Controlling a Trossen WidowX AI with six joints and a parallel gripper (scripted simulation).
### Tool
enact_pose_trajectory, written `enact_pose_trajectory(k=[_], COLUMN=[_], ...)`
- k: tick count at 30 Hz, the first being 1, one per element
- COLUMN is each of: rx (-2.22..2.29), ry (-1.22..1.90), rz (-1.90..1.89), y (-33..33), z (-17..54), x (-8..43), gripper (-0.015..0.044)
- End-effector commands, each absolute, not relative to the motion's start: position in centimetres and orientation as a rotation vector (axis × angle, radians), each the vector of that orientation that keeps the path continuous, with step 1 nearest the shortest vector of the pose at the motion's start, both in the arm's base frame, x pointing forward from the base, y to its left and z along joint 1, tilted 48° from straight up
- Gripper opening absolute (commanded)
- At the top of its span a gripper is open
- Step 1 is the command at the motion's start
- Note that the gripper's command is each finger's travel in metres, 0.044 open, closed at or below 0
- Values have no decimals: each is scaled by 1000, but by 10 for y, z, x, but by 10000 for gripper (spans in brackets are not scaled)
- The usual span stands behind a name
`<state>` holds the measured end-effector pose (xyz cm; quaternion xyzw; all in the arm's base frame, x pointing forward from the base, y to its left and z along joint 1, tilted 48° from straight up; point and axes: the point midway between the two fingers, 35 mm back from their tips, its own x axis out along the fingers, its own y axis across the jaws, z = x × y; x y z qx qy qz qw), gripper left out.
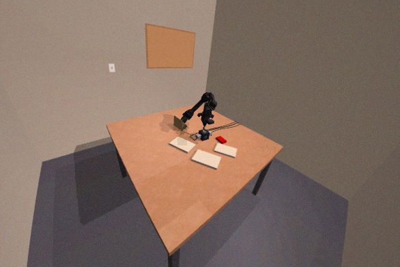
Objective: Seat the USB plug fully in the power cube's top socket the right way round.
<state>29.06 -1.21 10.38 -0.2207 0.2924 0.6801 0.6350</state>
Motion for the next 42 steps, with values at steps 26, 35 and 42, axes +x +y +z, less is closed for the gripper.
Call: enact_pose_trajectory(k=[26, 35, 42], rx=[-490, -485, -482], ry=[658, 655, 653], rz=[1553, 1554, 1554], y=[-8, -7, -6], z=[103, 103, 103], x=[291, 291, 291], gripper=[0, 0, 0])
